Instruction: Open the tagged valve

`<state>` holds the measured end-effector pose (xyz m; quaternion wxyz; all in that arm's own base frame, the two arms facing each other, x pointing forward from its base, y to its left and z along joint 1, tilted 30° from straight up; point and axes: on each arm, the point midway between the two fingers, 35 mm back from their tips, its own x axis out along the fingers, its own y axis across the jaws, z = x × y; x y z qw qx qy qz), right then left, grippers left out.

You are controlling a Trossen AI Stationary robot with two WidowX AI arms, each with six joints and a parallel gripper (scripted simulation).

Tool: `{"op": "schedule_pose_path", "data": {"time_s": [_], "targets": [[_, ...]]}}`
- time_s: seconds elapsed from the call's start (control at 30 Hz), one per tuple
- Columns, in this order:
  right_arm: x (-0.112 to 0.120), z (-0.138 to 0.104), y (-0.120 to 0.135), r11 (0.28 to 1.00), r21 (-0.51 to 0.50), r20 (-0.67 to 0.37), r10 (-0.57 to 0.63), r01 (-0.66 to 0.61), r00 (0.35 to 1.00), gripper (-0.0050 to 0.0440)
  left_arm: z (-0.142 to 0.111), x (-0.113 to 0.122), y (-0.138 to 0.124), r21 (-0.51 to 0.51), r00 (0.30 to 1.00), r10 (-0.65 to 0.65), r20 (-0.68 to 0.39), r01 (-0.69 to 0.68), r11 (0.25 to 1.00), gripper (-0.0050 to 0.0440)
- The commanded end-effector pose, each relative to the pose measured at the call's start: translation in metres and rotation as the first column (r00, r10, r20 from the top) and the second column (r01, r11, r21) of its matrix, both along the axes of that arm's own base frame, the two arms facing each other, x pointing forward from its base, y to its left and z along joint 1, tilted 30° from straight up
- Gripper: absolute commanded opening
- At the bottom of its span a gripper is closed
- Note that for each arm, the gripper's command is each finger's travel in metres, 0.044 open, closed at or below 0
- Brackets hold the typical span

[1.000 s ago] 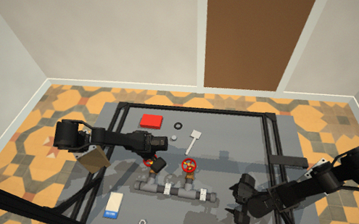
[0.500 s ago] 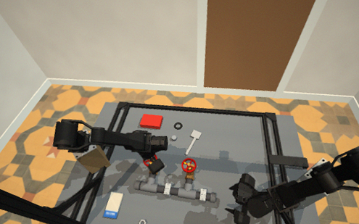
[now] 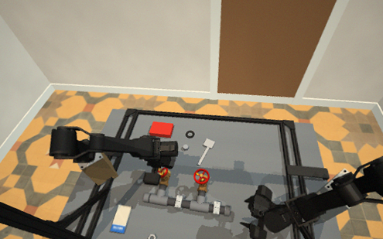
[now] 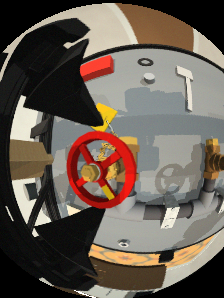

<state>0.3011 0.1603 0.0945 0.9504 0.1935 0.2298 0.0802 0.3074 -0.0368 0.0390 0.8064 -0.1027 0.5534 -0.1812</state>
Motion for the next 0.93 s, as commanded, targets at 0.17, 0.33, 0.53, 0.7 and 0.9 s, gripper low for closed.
{"op": "schedule_pose_path", "data": {"time_s": [0.17,0.33,0.53,0.7,0.9], "targets": [[0.000,0.000,0.000,1.000,0.000,0.000,0.000,0.000,1.000,0.0400,0.014,-0.003,0.005,0.200,0.888,-0.426,0.173,0.392,0.898,0.0400],[0.000,0.000,0.000,1.000,0.000,0.000,0.000,0.000,1.000,0.0400,0.018,-0.005,0.007,0.336,0.733,-0.644,0.217,0.564,0.755,0.0400],[0.000,0.000,0.000,1.000,0.000,0.000,0.000,0.000,1.000,0.0400,0.019,-0.005,0.007,0.431,0.595,-0.772,0.224,0.650,0.626,0.0400],[0.000,0.000,0.000,1.000,0.000,0.000,0.000,0.000,1.000,0.0400,0.019,-0.005,0.007,0.431,0.595,-0.772,0.224,0.650,0.626,0.0400],[0.000,0.000,0.000,1.000,0.000,0.000,0.000,0.000,1.000,0.0400,0.019,-0.005,0.007,0.431,0.595,-0.772,0.224,0.650,0.626,0.0400]]}}
